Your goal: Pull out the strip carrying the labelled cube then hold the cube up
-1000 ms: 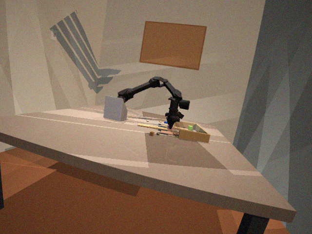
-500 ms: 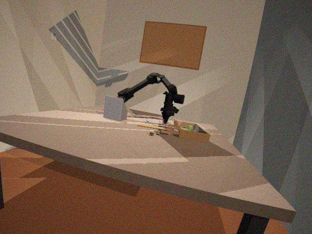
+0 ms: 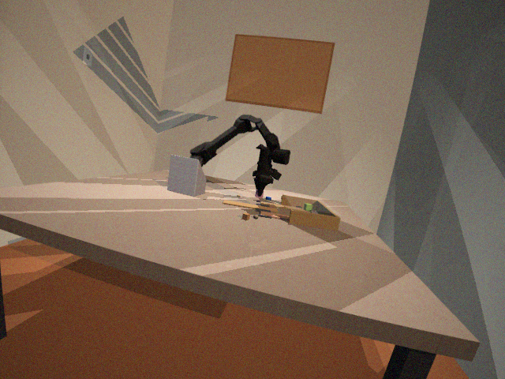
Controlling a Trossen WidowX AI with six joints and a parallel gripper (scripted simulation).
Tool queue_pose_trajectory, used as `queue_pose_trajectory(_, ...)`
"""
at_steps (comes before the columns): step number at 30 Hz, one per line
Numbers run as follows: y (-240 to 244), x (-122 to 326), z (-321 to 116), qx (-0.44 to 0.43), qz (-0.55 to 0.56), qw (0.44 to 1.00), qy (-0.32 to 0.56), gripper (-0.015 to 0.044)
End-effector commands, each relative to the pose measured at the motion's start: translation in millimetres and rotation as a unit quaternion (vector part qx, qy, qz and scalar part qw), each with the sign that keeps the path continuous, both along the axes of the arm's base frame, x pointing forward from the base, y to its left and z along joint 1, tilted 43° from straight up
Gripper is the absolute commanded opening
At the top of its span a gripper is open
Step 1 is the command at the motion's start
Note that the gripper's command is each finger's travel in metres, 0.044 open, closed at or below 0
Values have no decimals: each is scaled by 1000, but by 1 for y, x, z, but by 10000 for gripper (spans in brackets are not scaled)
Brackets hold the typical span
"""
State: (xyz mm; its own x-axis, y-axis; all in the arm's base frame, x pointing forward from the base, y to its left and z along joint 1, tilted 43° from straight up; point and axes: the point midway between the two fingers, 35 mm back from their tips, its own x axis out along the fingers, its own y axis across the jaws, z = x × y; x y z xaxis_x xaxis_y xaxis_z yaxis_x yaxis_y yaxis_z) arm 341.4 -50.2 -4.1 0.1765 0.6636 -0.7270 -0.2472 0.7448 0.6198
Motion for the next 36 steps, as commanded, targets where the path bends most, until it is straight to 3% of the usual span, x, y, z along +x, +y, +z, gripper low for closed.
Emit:
queue_pose_trajectory(1,2,-16,-1,-3,1,1000,-1,0)
queue_pose_trajectory(8,7,-39,-3,-3,1,1000,-1,0)
queue_pose_trajectory(18,-16,-46,23,-4,1,1000,-1,0)
queue_pose_trajectory(36,-17,-46,23,-4,1,1000,-1,0)
